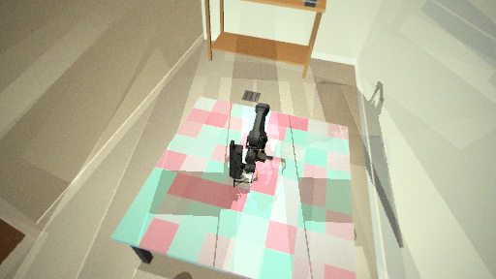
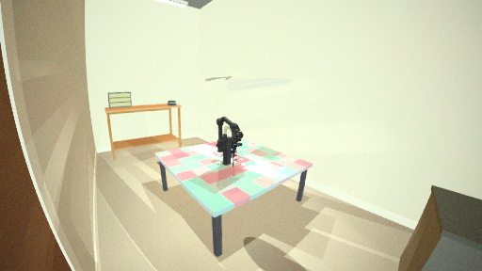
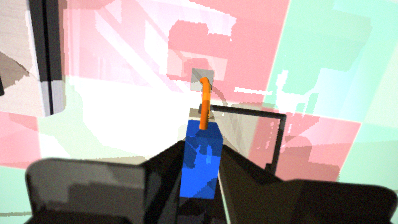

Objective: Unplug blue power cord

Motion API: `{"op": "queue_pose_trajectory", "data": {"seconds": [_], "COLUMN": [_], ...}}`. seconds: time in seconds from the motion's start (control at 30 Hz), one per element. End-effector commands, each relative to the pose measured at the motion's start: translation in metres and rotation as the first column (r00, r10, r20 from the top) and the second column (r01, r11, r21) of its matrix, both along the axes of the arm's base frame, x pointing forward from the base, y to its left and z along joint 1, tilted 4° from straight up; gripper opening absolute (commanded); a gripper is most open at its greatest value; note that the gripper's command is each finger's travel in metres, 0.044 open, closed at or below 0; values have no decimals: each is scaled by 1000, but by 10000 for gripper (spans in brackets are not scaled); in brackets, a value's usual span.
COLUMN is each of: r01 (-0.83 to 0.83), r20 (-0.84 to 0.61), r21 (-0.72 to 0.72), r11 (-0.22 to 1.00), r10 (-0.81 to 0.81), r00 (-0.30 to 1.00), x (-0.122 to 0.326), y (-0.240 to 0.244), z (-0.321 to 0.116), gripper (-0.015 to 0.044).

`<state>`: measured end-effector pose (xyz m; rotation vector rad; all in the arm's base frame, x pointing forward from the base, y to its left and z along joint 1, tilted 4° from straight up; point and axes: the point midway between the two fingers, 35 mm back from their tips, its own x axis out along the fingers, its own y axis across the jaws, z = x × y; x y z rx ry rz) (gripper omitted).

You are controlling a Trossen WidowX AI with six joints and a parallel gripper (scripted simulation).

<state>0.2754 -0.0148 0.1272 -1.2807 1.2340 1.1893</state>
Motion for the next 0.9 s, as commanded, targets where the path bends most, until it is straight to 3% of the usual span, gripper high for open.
{"op": "queue_pose_trajectory", "data": {"seconds": [0.0, 0.87], "r01": [1, -3], "r20": [1, 0], "r21": [2, 7], "r11": [1000, 1000], "r10": [-1, 3], "r00": [1000, 1000], "x": [1, 0], "y": [5, 48], "z": [0, -2], "gripper": [0, 0]}}
